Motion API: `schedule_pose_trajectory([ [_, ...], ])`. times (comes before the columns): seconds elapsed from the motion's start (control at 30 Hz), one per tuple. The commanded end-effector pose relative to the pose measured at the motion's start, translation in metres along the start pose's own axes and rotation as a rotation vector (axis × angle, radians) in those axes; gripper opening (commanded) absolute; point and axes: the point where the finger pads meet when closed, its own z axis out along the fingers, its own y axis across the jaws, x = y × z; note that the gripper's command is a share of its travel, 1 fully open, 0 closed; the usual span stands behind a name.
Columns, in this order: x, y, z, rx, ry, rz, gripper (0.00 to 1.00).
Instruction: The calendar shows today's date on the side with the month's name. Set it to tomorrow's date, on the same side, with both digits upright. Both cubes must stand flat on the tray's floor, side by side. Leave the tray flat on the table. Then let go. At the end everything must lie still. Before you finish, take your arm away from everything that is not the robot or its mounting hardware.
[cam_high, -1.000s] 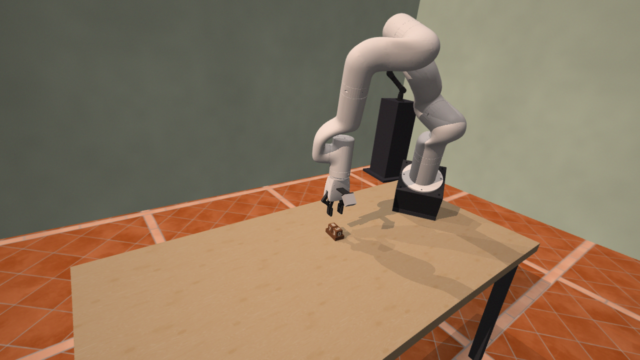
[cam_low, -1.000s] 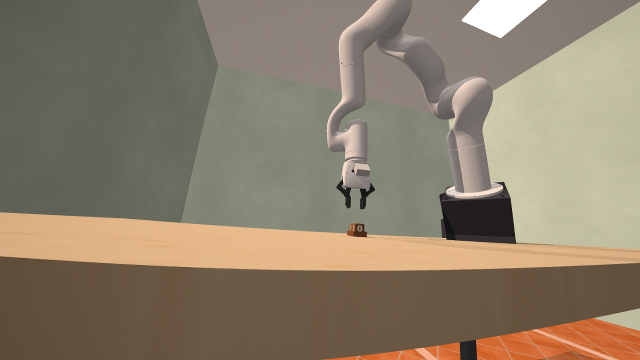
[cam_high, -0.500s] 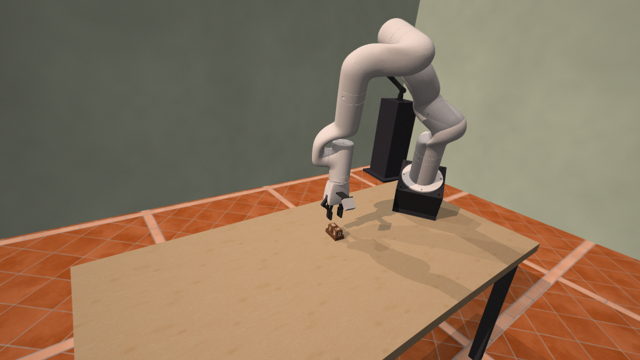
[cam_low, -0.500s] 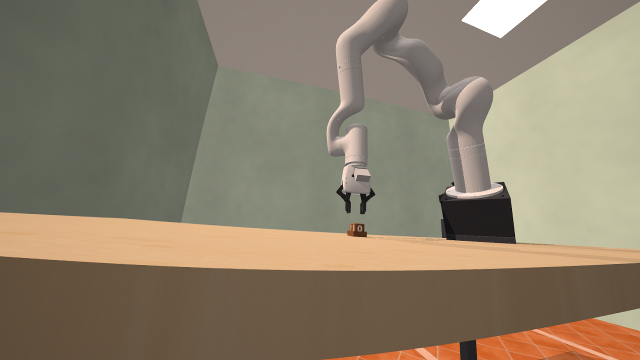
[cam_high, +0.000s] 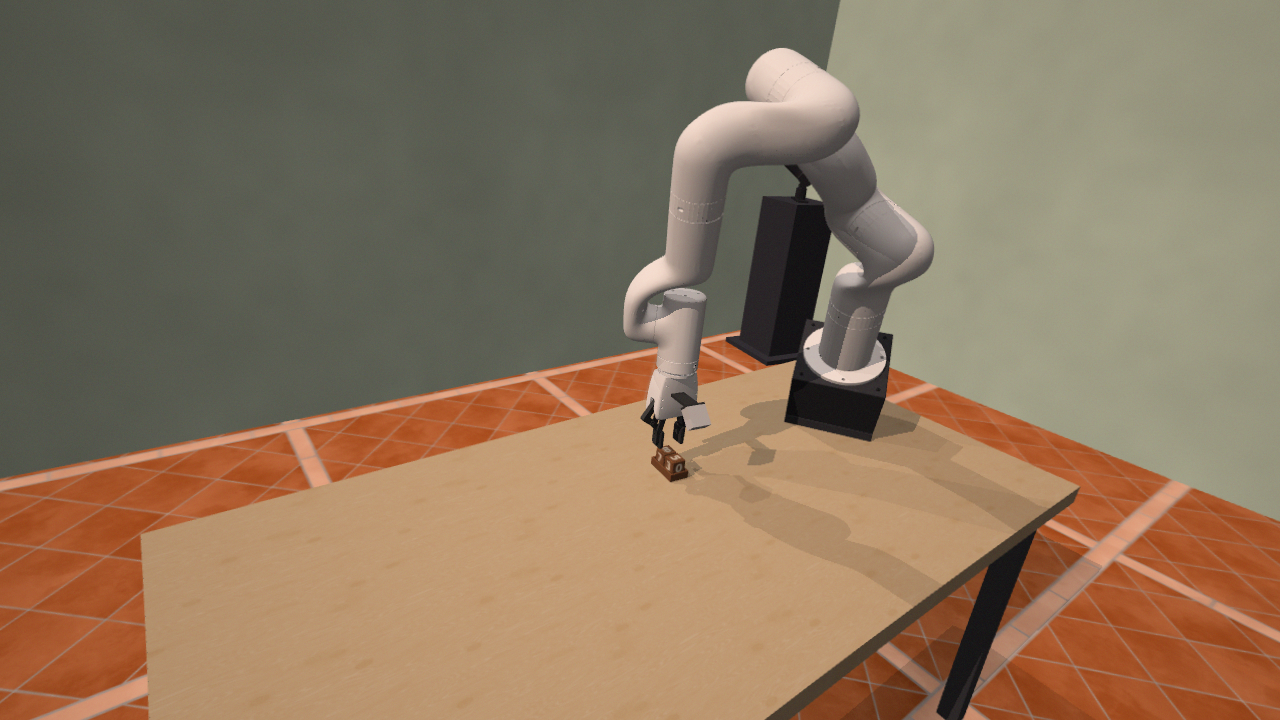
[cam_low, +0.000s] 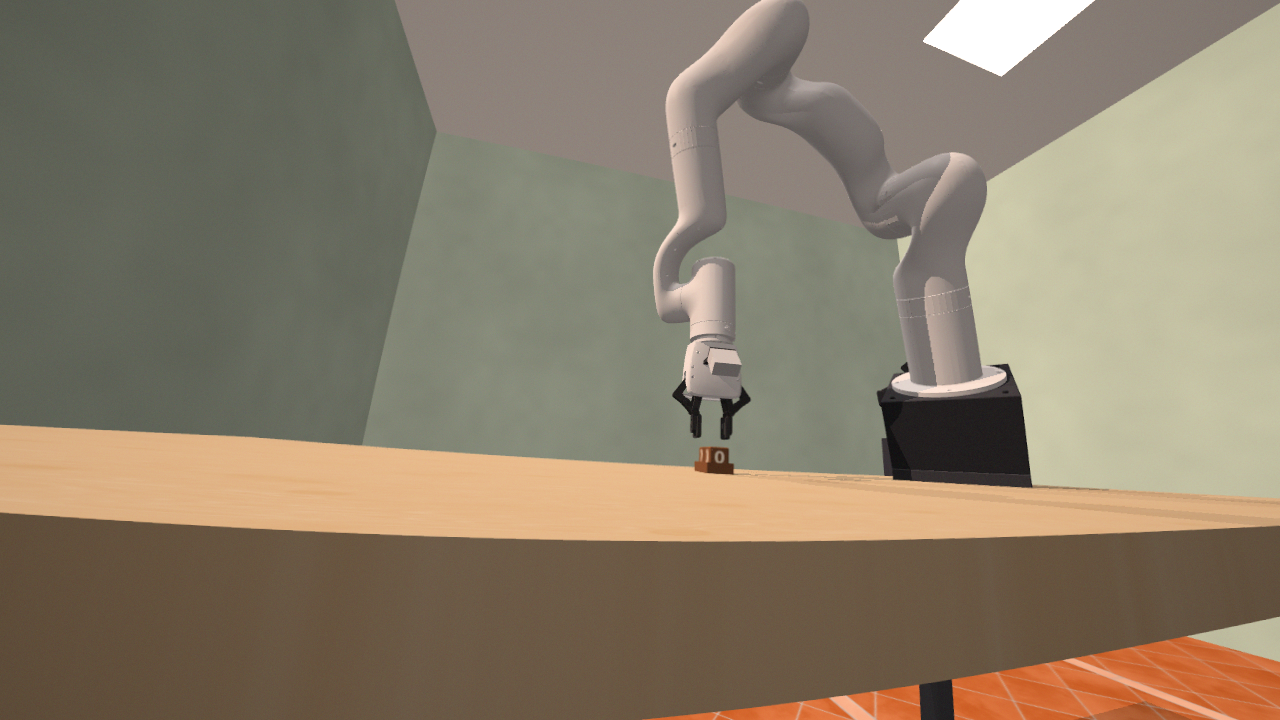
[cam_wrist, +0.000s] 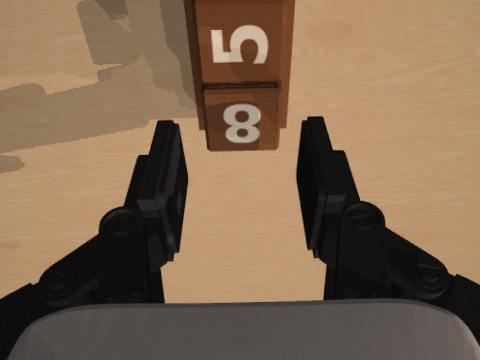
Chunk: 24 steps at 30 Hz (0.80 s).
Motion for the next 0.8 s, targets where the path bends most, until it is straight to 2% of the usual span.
schedule_pose_trajectory([
  [0.0, -0.0001, 0.0006, 0.0051, -0.002, 0.0, 0.0, 0.49],
  [0.77, -0.0001, 0.0005, 0.008, -0.002, -0.001, 0.0, 0.49],
])
